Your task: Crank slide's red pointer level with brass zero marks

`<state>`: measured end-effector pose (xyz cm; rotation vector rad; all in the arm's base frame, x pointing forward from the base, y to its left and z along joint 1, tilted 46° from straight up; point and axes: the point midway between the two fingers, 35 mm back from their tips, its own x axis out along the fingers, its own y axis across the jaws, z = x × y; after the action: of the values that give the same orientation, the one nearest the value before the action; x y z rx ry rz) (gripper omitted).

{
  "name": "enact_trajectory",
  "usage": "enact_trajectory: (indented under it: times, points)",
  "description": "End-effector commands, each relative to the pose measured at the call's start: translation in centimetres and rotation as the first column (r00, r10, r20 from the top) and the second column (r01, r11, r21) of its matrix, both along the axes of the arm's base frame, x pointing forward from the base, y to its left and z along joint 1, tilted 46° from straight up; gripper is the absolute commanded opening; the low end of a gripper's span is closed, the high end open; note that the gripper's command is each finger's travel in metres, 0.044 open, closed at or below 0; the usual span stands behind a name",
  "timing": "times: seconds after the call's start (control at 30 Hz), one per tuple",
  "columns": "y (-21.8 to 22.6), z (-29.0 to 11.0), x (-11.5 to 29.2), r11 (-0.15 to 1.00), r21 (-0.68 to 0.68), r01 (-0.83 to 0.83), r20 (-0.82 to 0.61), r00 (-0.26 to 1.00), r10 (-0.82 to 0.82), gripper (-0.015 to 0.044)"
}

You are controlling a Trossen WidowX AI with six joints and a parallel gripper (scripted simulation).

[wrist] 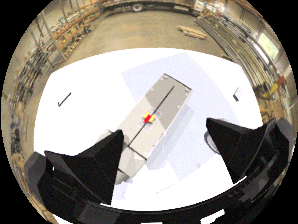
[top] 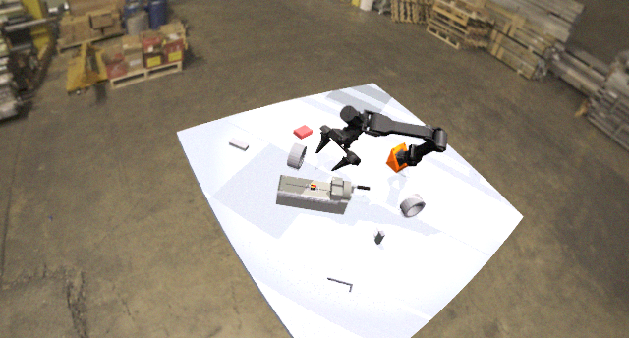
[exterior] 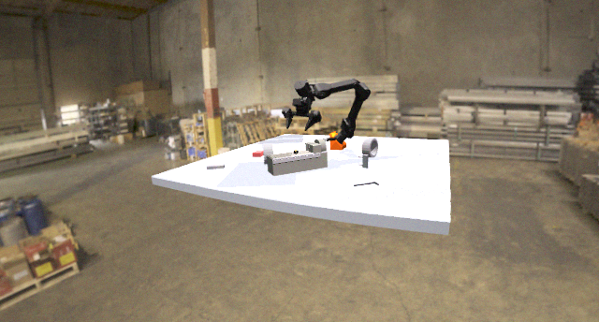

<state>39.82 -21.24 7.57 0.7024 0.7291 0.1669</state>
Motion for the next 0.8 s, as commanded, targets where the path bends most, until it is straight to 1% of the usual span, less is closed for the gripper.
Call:
enact_trajectory:
  times: [0.0, 0.07, 0.37, 0.77]
  points:
    - [-1.1, 1.2, -0.2, 1.0, -0.003, -0.001, 0.007, 1.0, 0.001, 0.044]
    - [-0.8, 1.5, -0.2, 1.0, 0.003, 0.01, -0.009, 1.0, -0.01, 0.044]
    - [3.1, 5.1, -1.2, 0.982, 0.054, 0.183, -0.207, 0.964, -0.169, 0.044]
    - [8.0, 9.5, -4.6, 0.888, 0.042, 0.459, -0.399, 0.822, -0.406, 0.044]
